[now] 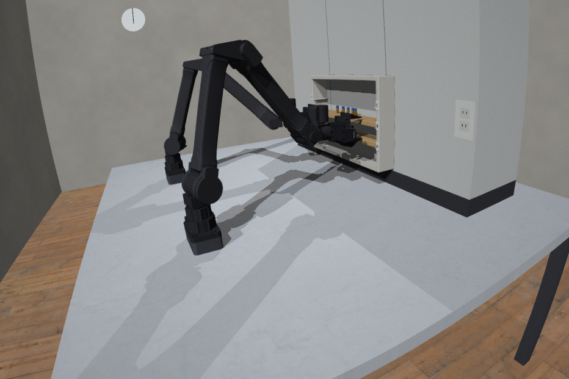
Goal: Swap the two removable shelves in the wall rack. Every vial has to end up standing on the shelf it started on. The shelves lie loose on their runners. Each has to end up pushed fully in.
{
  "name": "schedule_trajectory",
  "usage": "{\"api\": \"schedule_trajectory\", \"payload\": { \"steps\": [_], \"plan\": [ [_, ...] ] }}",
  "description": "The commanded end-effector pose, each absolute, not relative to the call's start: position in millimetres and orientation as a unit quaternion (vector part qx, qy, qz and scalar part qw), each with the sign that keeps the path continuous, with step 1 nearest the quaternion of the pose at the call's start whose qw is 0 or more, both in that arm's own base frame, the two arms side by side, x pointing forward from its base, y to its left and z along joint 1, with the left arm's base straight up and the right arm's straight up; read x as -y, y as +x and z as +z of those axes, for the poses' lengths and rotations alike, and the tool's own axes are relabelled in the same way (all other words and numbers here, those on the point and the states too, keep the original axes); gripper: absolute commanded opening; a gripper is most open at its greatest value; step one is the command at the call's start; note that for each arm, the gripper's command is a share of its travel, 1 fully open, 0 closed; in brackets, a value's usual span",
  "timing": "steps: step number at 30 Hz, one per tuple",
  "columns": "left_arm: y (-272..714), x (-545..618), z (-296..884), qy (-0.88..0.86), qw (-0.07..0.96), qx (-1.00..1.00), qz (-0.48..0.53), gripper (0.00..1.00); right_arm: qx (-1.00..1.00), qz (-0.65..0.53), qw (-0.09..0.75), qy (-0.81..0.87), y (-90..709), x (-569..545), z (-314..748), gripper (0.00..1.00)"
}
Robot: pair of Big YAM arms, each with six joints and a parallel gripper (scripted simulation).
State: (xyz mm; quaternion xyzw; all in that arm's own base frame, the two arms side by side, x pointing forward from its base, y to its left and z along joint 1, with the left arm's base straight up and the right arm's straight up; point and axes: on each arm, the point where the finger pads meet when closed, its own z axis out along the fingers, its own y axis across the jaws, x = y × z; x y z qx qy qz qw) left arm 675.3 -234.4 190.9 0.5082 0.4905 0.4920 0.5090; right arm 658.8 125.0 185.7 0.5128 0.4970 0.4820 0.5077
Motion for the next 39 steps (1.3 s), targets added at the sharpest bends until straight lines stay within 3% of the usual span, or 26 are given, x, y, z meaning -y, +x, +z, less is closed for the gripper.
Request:
{"api": "schedule_trajectory", "payload": {
  "steps": [1,22,29,37,39],
  "plan": [
    [702.3,233.4,203.9,0.497,0.516,-0.491,0.496,0.84,-0.481,0.492,0.516,0.510,687.1,-119.5,205.7,0.84],
    [720.4,233.6,209.0,0.499,0.515,-0.491,0.495,0.84,-0.481,0.492,0.516,0.510,712.5,-117.8,206.3,0.84],
    [712.3,236.9,211.2,0.498,0.518,-0.489,0.494,0.27,-0.481,0.492,0.516,0.510,723.2,-116.4,206.5,0.84],
    [709.0,237.3,208.8,0.500,0.517,-0.489,0.493,0.07,-0.477,0.499,0.518,0.505,714.4,-118.0,226.0,0.84],
    [709.0,237.3,208.8,0.500,0.517,-0.489,0.493,0.07,-0.477,0.499,0.518,0.505,714.4,-118.0,226.0,0.84]
  ]
}}
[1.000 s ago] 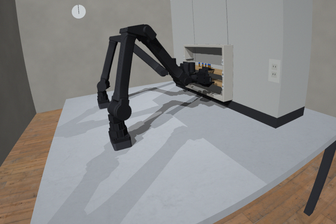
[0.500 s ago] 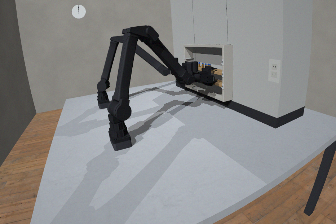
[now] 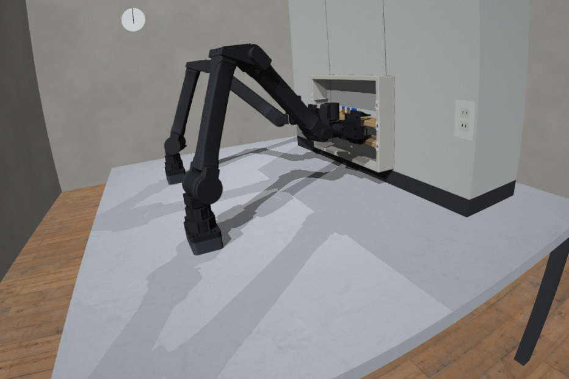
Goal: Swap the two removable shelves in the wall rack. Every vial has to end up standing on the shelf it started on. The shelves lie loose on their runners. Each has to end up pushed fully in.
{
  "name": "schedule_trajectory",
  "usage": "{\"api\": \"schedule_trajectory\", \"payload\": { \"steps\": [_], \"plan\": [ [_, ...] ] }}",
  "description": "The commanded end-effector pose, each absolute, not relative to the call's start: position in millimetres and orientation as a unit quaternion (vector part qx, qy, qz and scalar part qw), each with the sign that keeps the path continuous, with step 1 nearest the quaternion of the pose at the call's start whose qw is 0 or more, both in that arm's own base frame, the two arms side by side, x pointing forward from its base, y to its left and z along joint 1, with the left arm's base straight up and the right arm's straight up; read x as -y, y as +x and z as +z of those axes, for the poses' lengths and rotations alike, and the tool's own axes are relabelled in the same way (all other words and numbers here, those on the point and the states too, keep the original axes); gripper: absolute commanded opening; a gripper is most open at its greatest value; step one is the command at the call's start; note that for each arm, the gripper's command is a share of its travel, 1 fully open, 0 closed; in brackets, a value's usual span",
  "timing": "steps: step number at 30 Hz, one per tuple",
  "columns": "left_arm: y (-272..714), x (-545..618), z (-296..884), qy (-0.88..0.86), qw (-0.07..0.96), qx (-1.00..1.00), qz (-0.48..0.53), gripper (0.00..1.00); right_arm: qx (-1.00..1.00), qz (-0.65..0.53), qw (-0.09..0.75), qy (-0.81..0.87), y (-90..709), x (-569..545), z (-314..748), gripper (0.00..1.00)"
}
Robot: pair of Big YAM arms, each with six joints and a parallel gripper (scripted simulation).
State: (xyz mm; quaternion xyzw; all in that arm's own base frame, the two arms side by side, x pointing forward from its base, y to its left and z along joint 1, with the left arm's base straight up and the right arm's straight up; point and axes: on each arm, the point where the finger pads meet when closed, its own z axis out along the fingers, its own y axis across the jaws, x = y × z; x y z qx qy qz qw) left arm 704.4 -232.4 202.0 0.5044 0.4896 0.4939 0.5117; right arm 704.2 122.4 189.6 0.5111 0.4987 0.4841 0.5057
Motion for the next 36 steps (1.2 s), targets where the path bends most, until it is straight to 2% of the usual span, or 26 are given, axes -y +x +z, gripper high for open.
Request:
{"api": "schedule_trajectory", "payload": {
  "steps": [1,3,4,7,15,17,19,20,21,36],
  "plan": [
    [708.8,237.3,208.8,0.500,0.517,-0.489,0.493,0.04,-0.478,0.498,0.518,0.505,714.1,-118.0,225.4,0.76],
    [708.3,237.1,208.8,0.500,0.517,-0.489,0.493,0.00,-0.476,0.500,0.519,0.505,712.6,-118.0,229.4,0.59],
    [708.0,237.1,208.8,0.500,0.517,-0.489,0.493,0.11,-0.475,0.500,0.519,0.504,711.9,-117.9,231.2,0.51],
    [708.0,237.1,208.8,0.500,0.517,-0.489,0.493,0.12,-0.476,0.500,0.519,0.505,710.7,-118.2,230.1,0.27],
    [708.0,235.4,210.6,0.501,0.516,-0.489,0.495,0.12,-0.484,0.493,0.514,0.508,709.4,-120.0,215.7,0.07],
    [708.0,235.4,210.6,0.501,0.516,-0.489,0.495,0.12,-0.484,0.493,0.514,0.508,709.4,-120.0,215.7,0.07],
    [708.0,235.4,210.6,0.501,0.516,-0.489,0.495,0.12,-0.484,0.493,0.514,0.508,708.9,-120.3,215.7,0.00],
    [707.4,235.4,211.0,0.501,0.516,-0.489,0.495,0.12,-0.484,0.493,0.514,0.508,708.0,-120.4,216.1,0.00],
    [706.6,235.4,211.5,0.501,0.516,-0.489,0.495,0.12,-0.484,0.493,0.514,0.508,706.9,-120.5,216.6,0.11],
    [680.2,235.0,219.2,0.499,0.517,-0.488,0.495,0.12,-0.483,0.494,0.514,0.508,680.5,-122.1,224.5,0.12]
  ]
}}
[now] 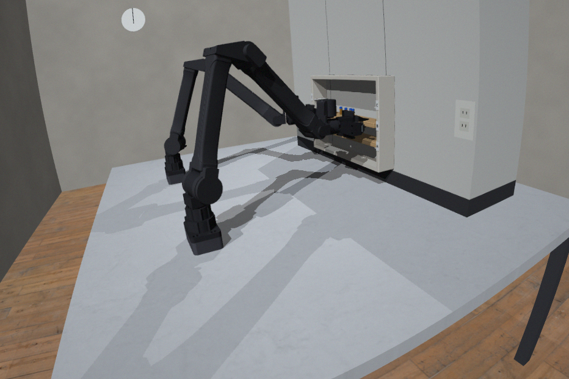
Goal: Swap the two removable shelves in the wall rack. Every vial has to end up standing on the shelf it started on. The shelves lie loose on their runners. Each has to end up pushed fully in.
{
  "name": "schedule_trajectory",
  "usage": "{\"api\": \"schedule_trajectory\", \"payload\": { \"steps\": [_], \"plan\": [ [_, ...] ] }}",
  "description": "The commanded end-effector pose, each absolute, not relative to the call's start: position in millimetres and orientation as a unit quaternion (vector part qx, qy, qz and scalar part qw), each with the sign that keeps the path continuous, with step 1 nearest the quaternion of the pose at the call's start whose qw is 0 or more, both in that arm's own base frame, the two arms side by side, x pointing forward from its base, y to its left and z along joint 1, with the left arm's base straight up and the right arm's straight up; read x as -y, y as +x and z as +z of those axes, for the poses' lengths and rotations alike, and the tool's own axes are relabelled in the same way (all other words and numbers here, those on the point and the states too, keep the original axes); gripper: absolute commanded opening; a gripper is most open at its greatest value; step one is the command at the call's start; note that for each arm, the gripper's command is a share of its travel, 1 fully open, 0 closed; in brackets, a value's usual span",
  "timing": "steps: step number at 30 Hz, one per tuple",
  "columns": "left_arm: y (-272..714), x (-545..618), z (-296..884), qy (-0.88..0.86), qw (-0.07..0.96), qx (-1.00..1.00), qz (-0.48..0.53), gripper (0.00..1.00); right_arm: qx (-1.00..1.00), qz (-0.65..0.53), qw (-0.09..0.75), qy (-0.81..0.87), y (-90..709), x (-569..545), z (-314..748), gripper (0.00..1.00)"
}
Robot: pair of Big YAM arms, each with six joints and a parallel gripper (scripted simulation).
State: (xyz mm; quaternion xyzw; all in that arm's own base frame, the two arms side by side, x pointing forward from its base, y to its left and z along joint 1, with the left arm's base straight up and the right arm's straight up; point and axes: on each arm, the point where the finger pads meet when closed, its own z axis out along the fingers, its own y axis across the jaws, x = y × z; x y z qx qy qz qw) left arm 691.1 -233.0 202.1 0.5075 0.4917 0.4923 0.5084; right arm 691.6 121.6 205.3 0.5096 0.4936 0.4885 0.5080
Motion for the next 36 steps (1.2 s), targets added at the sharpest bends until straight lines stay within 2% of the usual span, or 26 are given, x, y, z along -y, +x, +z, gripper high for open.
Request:
{"api": "schedule_trajectory", "payload": {
  "steps": [1,36],
  "plan": [
    [677.5,235.0,219.6,0.499,0.517,-0.488,0.495,0.12,-0.482,0.494,0.514,0.508,677.7,-122.3,225.0,0.12],
    [595.3,231.9,232.8,0.488,0.530,-0.481,0.500,0.12,-0.471,0.503,0.523,0.500,594.8,-127.8,239.0,0.12]
  ]
}}
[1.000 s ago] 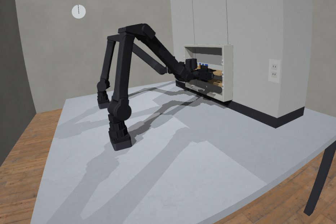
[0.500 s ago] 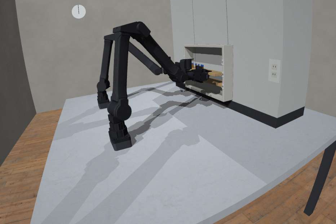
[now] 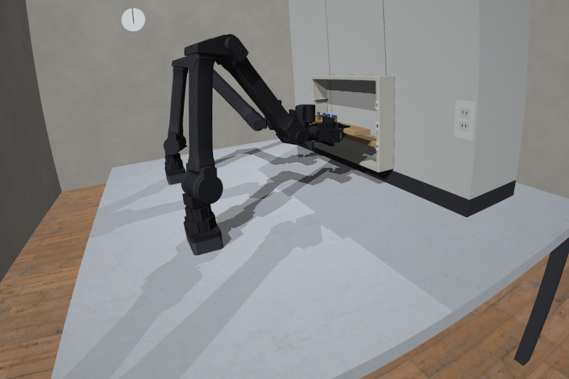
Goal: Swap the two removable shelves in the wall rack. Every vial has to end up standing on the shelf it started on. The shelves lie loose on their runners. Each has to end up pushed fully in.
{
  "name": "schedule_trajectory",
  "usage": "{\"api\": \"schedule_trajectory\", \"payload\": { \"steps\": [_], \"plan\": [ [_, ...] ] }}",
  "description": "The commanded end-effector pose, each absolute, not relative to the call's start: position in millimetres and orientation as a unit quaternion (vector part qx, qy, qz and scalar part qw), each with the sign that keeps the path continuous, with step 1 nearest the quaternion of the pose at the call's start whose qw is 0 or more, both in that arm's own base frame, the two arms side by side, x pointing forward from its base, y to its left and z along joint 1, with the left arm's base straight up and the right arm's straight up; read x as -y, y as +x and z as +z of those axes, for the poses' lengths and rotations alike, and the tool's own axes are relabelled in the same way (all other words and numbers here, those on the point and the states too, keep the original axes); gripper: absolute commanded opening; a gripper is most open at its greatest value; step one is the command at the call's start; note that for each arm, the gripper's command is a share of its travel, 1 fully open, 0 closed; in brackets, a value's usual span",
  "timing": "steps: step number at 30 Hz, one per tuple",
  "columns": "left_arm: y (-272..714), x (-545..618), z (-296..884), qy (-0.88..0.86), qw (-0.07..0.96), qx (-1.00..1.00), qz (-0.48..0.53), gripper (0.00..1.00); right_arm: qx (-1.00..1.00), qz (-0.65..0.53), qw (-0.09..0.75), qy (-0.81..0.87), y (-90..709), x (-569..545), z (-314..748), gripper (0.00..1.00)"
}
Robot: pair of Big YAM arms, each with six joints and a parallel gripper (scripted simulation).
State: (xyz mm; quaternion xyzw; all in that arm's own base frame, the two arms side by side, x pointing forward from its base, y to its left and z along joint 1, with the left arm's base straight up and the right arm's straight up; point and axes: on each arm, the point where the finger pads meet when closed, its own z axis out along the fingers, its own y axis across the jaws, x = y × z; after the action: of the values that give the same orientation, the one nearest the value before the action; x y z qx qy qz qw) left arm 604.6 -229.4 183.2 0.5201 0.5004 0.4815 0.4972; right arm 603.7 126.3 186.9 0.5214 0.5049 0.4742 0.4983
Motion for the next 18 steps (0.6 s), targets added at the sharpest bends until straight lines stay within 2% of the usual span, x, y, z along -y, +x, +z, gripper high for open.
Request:
{"api": "schedule_trajectory", "payload": {
  "steps": [1,18],
  "plan": [
    [593.7,231.9,234.4,0.487,0.531,-0.480,0.501,0.12,-0.471,0.504,0.524,0.500,593.2,-127.8,240.5,0.12],
    [577.2,231.1,244.7,0.481,0.536,-0.476,0.505,0.12,-0.465,0.509,0.530,0.493,576.8,-128.7,250.9,0.12]
  ]
}}
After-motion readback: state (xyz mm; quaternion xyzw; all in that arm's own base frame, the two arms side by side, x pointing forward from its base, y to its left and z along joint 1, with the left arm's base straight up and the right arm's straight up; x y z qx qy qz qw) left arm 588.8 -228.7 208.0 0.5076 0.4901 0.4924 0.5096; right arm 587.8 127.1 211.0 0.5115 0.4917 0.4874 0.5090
